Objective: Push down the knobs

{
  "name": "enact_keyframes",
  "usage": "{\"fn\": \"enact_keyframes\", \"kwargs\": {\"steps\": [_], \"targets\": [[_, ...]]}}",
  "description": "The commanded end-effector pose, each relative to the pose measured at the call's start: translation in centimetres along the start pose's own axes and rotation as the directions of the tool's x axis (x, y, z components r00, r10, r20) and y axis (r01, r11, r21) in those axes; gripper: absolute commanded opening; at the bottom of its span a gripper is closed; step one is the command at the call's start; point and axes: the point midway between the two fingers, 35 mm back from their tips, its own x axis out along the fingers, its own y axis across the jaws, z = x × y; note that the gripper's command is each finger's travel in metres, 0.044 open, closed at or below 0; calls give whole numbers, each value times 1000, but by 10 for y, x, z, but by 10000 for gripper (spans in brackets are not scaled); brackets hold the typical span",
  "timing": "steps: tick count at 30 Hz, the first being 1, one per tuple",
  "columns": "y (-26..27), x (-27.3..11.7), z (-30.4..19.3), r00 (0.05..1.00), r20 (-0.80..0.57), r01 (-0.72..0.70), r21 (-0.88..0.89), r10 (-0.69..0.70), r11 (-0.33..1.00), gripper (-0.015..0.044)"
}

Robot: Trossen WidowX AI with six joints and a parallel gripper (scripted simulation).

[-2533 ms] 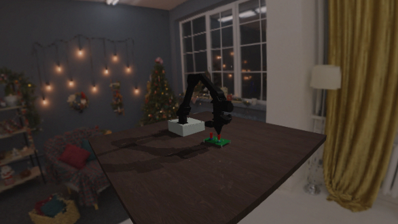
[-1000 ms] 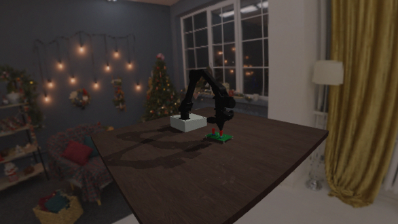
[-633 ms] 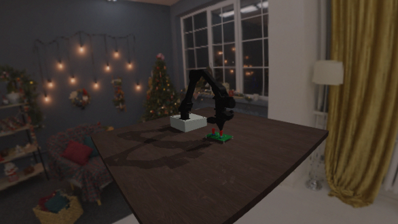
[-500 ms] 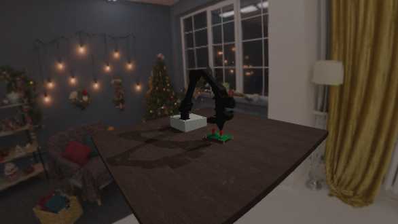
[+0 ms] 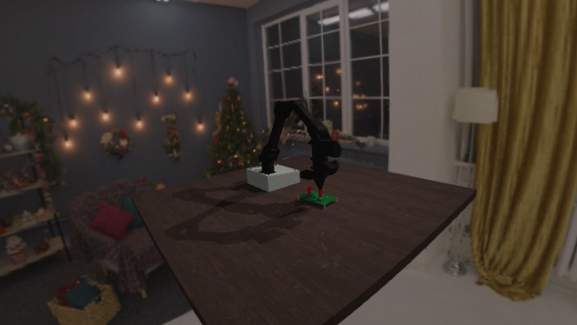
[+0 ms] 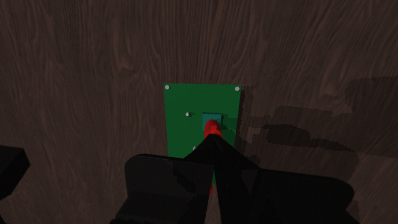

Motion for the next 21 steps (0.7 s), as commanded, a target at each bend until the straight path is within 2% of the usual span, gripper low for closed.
{"fn": "enact_keyframes", "kwargs": {"steps": [1,21], "targets": [[0,11,2,1000,-4,1,4,-1,1000,0],[0,5,3,1000,-4,1,4,-1,1000,0]]}}
